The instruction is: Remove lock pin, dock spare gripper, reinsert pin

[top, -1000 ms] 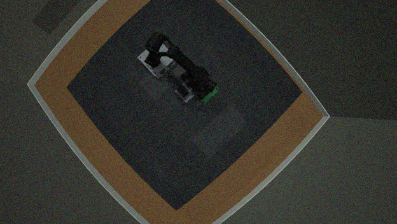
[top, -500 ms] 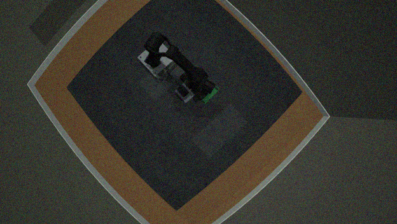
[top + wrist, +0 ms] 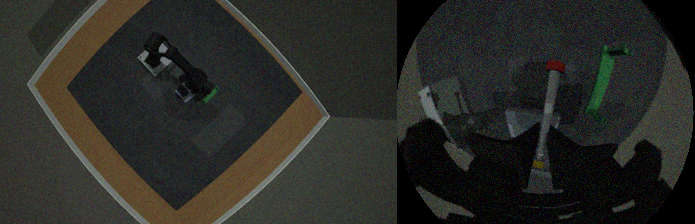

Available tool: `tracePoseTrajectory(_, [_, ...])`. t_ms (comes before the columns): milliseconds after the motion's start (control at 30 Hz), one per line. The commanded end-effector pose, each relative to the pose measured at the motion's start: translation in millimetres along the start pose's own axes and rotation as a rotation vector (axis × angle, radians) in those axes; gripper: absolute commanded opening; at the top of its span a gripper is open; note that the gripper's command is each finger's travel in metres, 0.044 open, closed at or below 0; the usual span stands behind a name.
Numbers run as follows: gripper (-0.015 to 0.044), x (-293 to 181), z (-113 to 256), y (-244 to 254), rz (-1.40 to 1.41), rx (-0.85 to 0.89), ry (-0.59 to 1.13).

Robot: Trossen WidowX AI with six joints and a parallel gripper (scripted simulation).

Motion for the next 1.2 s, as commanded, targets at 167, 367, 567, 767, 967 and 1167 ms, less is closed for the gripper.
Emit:
tracePoseTrajectory(167, [0.02,0.3,0.1,-0.1,0.0,-0.001,0.0])
tracePoseTrajectory(367, [0.02,3.7,7.8,0.3,0.0,0.0,0.0])
tracePoseTrajectory(567, [0.02,7.7,17.8,3.7,0.006,0.013,0.005])
tracePoseTrajectory(767, [0.02,11.8,27.7,6.0,0.011,0.021,0.008])
tracePoseTrajectory(967, [0.02,15.8,37.4,8.3,0.016,0.029,0.013])
tracePoseTrajectory(1167, [0.02,19.7,47.4,10.4,0.02,0.036,0.017])
Point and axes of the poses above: the point midway between the two fingers, 35 mm back from their tips, its own z axis back along the fingers, its own y axis across the jaws, x = y × z, the point moved 2 cm from there along z, back along the fingers, and after that the axes turned 6 degrees about -z, right-handed, at the moved point
